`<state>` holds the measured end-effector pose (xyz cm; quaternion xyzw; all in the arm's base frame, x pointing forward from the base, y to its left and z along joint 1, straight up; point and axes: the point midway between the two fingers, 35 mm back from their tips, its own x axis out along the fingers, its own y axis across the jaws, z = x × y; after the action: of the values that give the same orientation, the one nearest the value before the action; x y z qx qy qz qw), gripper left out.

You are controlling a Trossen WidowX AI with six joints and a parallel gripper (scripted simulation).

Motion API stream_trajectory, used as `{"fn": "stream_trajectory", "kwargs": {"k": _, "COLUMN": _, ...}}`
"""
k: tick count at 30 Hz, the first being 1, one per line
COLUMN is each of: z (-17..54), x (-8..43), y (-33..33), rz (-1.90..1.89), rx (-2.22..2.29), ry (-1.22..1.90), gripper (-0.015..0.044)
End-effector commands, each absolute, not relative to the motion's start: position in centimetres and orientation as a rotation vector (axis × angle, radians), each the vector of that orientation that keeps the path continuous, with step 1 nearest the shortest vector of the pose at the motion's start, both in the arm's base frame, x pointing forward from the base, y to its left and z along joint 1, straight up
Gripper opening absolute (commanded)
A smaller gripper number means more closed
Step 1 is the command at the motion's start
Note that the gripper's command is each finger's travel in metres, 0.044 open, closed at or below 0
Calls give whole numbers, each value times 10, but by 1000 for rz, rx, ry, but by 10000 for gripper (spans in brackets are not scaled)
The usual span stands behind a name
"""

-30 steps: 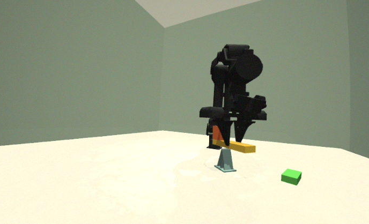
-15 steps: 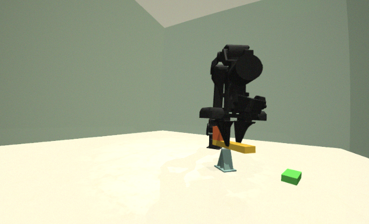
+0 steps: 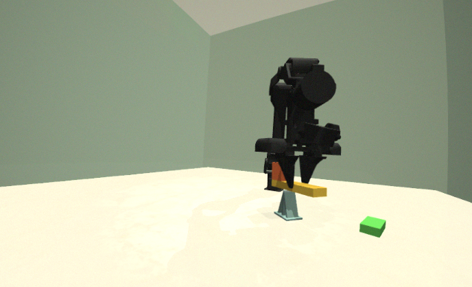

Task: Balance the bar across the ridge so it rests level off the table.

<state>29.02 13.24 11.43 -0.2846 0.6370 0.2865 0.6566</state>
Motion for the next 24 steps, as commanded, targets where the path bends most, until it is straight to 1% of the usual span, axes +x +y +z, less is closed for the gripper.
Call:
{"fn": "stream_trajectory", "kwargs": {"k": 1, "z": 114, "x": 291, "y": 132, "rz": 644, "rx": -643, "ry": 1443, "gripper": 0}}
{"fn": "stream_trajectory", "kwargs": {"k": 24, "z": 112, "x": 291, "y": 132, "rz": 644, "rx": -643, "ry": 1443, "gripper": 0}}
